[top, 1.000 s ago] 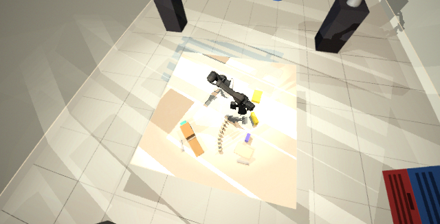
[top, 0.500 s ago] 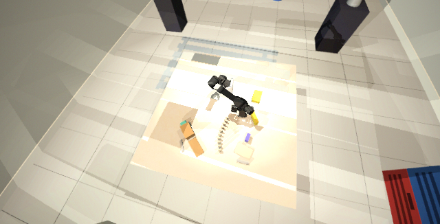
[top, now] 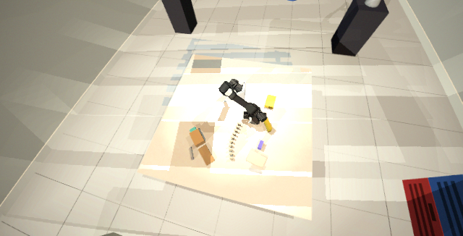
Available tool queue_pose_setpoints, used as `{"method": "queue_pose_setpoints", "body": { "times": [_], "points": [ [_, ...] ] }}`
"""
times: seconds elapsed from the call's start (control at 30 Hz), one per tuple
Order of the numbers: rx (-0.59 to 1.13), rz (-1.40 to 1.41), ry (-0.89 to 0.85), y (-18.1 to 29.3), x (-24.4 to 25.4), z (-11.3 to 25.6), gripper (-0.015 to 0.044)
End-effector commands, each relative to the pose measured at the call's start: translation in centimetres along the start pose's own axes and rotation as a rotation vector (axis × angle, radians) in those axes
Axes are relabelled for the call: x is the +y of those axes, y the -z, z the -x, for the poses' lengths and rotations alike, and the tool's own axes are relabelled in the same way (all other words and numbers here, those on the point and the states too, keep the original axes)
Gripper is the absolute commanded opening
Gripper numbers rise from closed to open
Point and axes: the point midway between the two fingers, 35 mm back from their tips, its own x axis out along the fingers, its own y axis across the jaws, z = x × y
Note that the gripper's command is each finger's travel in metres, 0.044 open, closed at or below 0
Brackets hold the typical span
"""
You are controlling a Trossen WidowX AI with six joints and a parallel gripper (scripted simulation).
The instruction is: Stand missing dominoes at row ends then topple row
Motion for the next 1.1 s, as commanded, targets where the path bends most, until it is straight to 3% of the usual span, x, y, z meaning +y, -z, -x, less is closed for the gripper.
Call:
{"method": "queue_pose_setpoints", "body": {
  "times": [0.0, 0.43, 0.77, 1.07],
  "points": [
    [0.002, 0.004, 0.005, 0.1, -0.1, -0.2, 0.0361],
    [0.002, 0.004, 0.005, 0.1, -0.1, -0.2, 0.0028],
    [0.002, 0.004, 0.005, 0.1, -0.1, 0.0, 0.0028],
    [0.004, 0.005, 0.0, 0.8, 0.1, 10.8, 0.0028]
  ]
}}
